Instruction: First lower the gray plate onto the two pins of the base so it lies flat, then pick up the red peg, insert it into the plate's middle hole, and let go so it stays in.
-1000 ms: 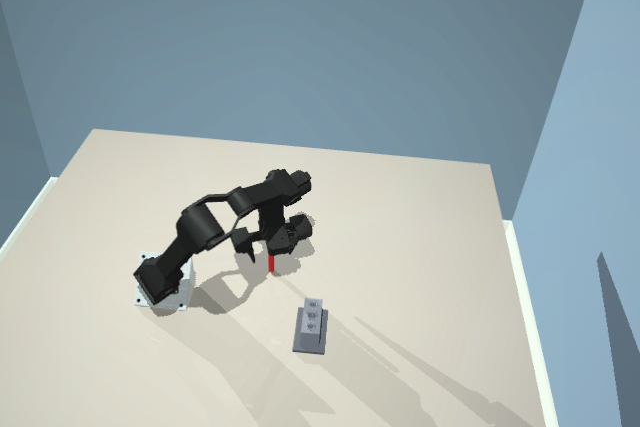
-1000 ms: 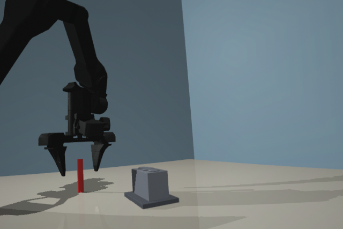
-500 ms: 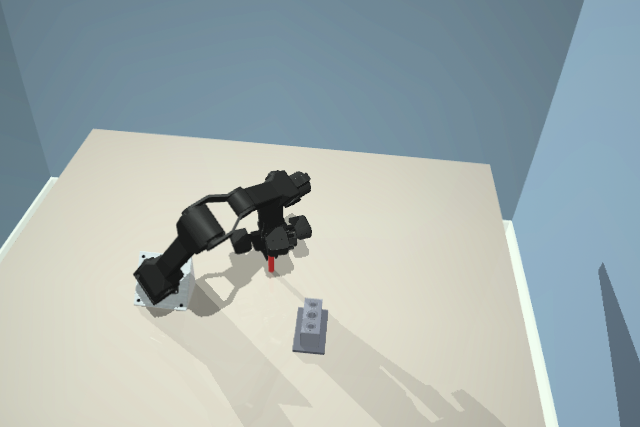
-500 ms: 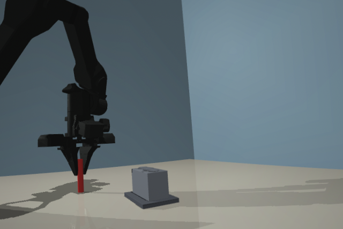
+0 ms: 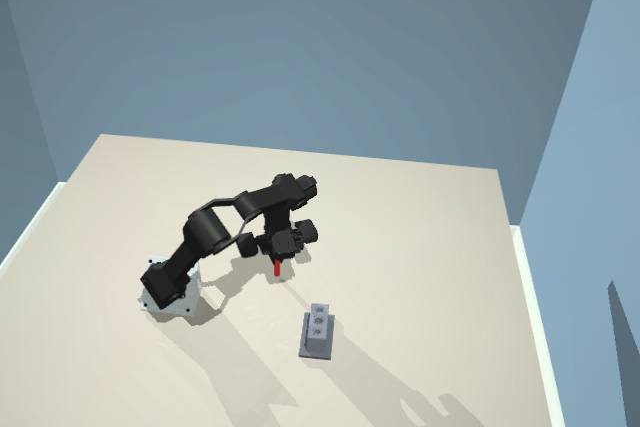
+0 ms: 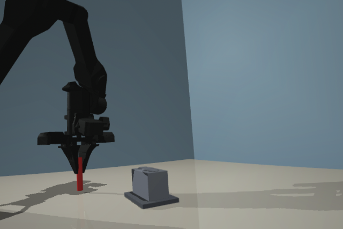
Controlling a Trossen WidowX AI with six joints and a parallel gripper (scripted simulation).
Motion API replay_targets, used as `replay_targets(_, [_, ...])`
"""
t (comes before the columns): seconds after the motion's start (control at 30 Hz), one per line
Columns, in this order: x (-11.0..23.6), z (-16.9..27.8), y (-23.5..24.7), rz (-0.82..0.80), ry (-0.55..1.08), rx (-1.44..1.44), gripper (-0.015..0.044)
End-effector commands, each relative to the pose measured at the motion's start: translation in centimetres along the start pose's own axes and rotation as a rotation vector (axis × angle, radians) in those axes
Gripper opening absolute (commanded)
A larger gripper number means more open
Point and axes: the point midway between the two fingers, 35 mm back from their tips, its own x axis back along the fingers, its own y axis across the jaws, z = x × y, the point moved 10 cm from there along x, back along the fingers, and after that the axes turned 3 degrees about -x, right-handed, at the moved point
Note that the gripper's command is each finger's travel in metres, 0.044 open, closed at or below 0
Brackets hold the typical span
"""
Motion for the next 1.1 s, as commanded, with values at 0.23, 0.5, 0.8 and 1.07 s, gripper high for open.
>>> replay_targets(0.23, [3.7,0.1,0.5,-0.011,0.009,-0.006,0.0])
replay_targets(0.5, [6.3,0.1,0.6,-0.011,0.009,-0.006,0.0])
replay_targets(0.8, [6.7,-0.2,0.7,-0.003,0.003,0.002,0.0])
replay_targets(1.07, [7.0,-2.3,1.6,-0.007,0.011,0.004,0.0])
